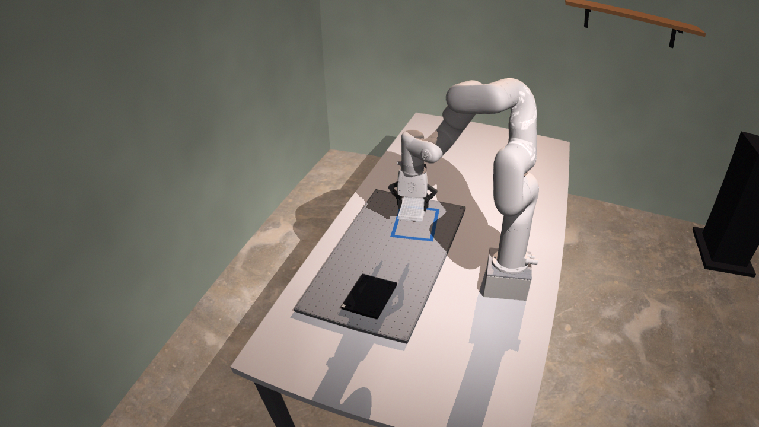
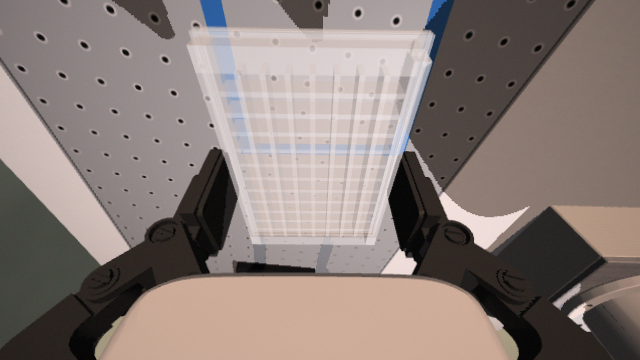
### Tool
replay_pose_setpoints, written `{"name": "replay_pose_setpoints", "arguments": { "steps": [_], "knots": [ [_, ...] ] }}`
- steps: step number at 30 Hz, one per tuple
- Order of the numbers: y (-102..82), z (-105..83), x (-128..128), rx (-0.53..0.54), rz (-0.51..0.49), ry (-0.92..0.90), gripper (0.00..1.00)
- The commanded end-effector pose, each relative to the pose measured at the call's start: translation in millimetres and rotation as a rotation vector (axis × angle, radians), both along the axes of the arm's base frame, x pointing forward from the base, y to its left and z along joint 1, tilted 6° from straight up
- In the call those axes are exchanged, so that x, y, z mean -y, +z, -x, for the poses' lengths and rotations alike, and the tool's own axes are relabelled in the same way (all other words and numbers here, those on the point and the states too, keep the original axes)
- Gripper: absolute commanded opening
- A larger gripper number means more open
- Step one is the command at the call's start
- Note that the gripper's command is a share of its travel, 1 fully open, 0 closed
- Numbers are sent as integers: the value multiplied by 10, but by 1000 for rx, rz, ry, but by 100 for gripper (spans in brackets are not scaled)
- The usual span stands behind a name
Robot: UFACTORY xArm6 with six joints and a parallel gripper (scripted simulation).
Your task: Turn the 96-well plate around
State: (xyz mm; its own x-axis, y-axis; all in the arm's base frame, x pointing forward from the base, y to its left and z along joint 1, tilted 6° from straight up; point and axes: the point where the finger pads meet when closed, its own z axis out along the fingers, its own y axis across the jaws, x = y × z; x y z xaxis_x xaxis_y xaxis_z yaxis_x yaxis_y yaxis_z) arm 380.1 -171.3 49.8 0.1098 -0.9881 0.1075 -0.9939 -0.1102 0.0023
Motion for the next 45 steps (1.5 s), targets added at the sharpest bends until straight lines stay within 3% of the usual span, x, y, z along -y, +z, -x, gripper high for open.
{"name": "replay_pose_setpoints", "arguments": {
  "steps": [1,11,45],
  "knots": [
    [20,-6,110,4,1,0,0],
    [40,17,359,4,1,0,0],
    [40,17,359,4,1,1,0]
  ]
}}
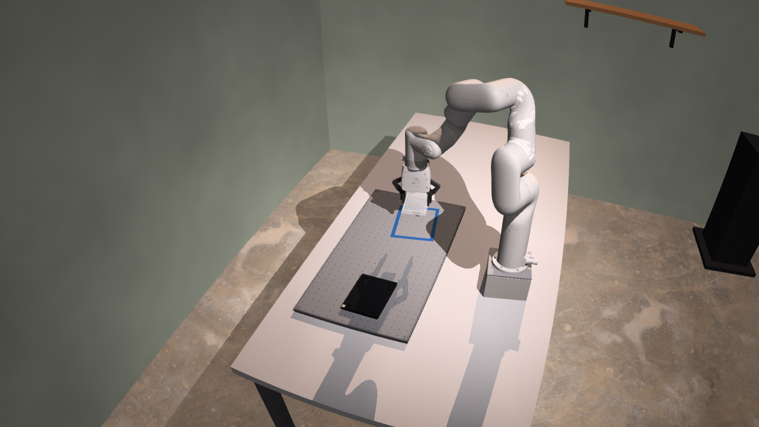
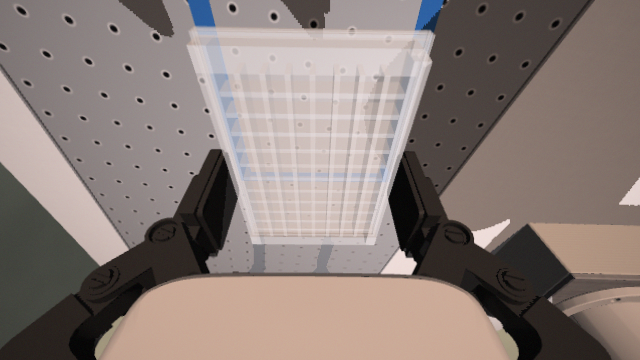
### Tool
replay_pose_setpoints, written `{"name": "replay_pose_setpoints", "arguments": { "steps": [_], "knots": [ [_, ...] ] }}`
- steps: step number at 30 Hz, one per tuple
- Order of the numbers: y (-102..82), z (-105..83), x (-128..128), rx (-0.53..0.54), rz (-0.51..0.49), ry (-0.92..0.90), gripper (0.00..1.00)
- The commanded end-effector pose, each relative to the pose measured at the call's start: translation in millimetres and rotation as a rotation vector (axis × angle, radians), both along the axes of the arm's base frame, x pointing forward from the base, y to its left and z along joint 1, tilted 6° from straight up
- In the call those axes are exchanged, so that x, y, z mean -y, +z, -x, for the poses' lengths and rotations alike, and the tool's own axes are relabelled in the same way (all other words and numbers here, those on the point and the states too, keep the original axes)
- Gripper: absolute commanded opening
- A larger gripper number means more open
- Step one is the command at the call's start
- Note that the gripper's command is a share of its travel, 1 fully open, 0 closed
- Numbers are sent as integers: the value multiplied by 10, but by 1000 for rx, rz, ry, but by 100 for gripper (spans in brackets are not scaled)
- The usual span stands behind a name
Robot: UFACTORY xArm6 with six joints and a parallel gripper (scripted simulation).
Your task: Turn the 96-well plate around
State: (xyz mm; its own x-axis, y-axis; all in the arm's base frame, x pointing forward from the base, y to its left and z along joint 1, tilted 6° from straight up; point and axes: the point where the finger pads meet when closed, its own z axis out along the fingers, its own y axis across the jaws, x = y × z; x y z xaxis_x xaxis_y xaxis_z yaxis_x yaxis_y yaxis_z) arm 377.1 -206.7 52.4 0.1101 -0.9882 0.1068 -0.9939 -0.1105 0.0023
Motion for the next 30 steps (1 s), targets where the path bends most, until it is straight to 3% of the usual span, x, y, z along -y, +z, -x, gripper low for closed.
{"name": "replay_pose_setpoints", "arguments": {
  "steps": [1,30],
  "knots": [
    [14,-13,6,4,2,0,0],
    [-418,-17,53,4,2,0,0]
  ]
}}
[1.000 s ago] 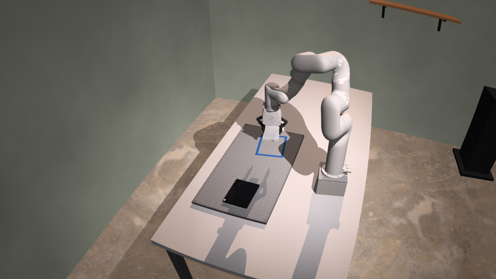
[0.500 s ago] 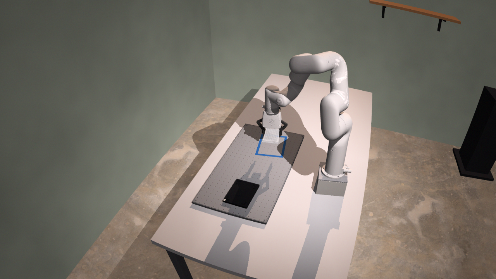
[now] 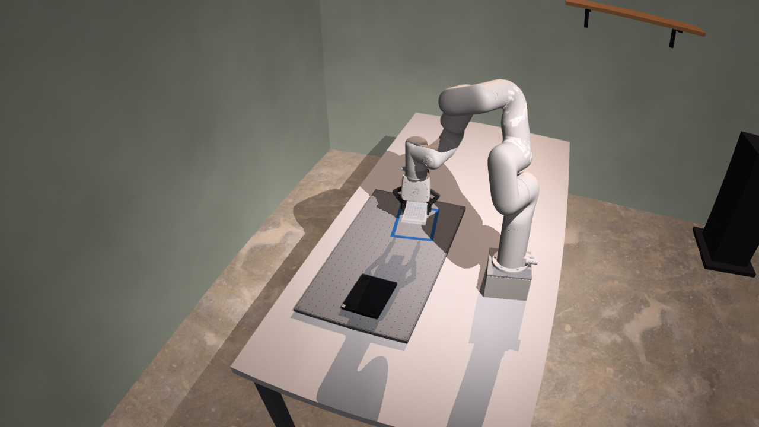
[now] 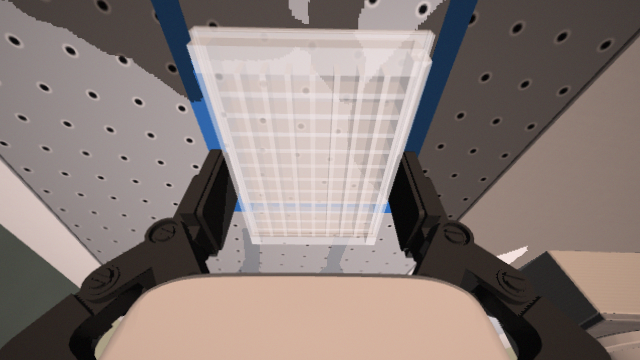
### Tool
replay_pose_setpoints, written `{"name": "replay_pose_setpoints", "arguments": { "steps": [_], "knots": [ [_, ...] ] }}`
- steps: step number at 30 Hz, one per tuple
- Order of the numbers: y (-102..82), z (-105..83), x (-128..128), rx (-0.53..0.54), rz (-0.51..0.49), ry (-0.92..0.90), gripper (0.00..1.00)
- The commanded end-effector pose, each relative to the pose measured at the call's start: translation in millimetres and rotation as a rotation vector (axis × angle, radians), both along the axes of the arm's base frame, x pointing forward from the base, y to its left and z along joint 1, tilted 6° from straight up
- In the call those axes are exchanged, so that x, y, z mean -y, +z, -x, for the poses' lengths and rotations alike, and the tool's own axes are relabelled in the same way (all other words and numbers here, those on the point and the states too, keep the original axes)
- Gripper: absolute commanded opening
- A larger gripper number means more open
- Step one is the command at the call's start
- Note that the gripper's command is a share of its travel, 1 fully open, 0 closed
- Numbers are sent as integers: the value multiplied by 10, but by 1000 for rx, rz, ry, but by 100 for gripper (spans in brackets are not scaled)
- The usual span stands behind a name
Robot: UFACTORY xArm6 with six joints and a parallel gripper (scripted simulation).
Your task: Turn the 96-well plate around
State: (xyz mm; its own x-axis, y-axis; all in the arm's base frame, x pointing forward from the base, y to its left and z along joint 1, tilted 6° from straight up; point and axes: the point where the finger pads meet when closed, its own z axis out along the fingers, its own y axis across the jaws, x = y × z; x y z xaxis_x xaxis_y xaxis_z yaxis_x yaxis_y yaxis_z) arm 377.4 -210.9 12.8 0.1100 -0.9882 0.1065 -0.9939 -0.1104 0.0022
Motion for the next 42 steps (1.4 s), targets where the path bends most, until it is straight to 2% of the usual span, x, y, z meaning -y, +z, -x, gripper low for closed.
{"name": "replay_pose_setpoints", "arguments": {
  "steps": [1,17,42],
  "knots": [
    [-21,-15,10,4,2,0,0],
    [-267,-17,37,3,2,0,0],
    [-277,-17,38,3,2,0,0]
  ]
}}
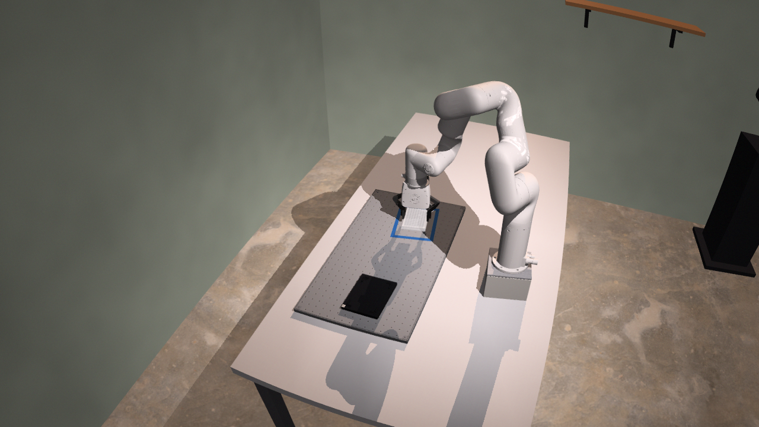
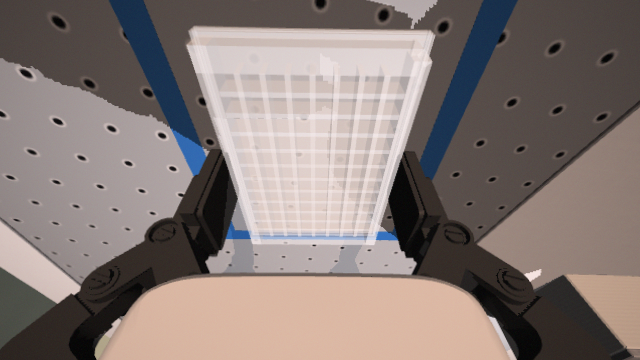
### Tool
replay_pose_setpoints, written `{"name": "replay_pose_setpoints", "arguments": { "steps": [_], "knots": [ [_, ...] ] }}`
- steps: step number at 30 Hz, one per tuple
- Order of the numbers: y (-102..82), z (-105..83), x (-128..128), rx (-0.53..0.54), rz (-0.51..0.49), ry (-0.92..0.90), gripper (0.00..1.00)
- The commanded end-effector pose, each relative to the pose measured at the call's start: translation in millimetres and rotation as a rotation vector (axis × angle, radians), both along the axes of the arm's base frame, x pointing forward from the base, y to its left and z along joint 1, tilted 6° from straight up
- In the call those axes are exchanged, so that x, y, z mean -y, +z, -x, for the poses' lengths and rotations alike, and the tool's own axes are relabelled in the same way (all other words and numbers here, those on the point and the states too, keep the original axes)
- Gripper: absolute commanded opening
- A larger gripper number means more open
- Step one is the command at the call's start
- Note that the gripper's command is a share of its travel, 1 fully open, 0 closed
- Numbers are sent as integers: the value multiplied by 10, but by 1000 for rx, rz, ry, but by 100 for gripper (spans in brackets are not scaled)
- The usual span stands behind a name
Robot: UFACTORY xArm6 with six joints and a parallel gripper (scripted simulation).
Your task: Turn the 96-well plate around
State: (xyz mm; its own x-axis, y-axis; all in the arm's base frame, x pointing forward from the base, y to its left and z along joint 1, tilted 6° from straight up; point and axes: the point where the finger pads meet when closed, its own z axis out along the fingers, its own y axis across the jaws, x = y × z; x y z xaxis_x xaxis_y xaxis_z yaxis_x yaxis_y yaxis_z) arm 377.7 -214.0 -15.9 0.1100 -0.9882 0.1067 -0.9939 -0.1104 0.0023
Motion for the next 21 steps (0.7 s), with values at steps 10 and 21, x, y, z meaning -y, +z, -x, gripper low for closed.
{"name": "replay_pose_setpoints", "arguments": {
  "steps": [10,21],
  "knots": [
    [-6,-14,8,3,2,0,0],
    [-22,-14,10,3,2,0,0]
  ]
}}
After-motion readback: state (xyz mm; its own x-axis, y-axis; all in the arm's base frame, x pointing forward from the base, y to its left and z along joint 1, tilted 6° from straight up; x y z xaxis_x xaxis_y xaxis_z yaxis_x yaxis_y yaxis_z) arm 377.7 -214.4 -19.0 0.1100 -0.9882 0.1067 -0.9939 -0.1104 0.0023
